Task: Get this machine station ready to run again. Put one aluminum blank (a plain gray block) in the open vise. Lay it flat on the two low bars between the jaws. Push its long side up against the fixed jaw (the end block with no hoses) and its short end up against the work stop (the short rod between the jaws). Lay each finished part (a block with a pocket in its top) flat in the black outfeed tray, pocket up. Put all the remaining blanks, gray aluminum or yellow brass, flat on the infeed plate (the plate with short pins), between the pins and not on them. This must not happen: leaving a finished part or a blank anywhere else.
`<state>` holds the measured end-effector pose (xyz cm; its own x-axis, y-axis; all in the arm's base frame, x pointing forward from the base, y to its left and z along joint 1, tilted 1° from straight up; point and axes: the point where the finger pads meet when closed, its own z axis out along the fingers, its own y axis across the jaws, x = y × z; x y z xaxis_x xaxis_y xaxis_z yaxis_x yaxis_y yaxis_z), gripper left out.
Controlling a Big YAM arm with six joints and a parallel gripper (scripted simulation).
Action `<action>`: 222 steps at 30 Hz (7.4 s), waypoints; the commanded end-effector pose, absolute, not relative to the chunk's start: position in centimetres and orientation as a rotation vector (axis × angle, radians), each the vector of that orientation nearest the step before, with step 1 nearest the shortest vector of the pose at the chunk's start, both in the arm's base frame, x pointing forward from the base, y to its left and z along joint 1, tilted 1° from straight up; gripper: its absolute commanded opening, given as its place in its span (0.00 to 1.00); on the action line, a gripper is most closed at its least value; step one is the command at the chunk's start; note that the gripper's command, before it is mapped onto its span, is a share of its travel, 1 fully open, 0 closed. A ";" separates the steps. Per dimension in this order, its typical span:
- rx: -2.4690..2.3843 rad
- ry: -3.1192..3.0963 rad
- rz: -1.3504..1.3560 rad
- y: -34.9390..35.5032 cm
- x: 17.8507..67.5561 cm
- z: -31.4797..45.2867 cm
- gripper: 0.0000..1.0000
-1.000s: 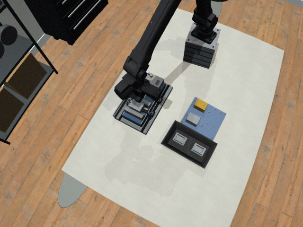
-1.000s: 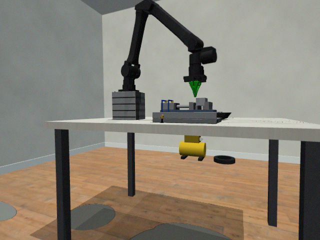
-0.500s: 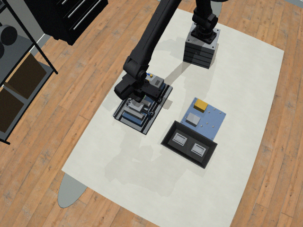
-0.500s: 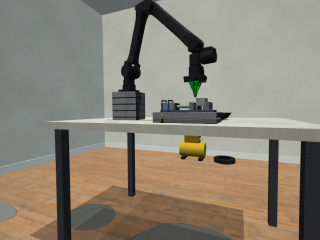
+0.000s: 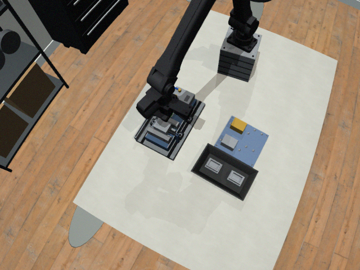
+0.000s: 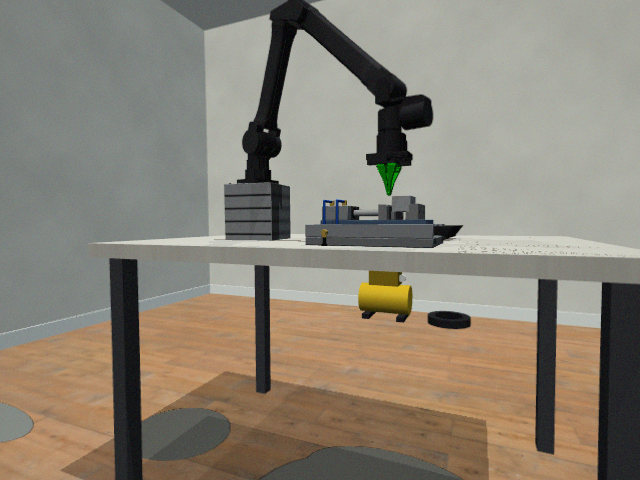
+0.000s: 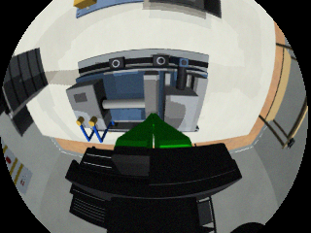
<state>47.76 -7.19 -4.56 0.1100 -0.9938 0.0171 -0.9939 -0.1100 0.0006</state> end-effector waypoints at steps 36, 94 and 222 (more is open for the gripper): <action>2.335 -2.077 -0.005 -7.5 47.2 -5.7 0.00; 2.341 -2.086 0.020 -7.8 48.7 -4.8 0.00; 2.333 -2.079 -0.005 -7.6 47.6 -7.2 0.00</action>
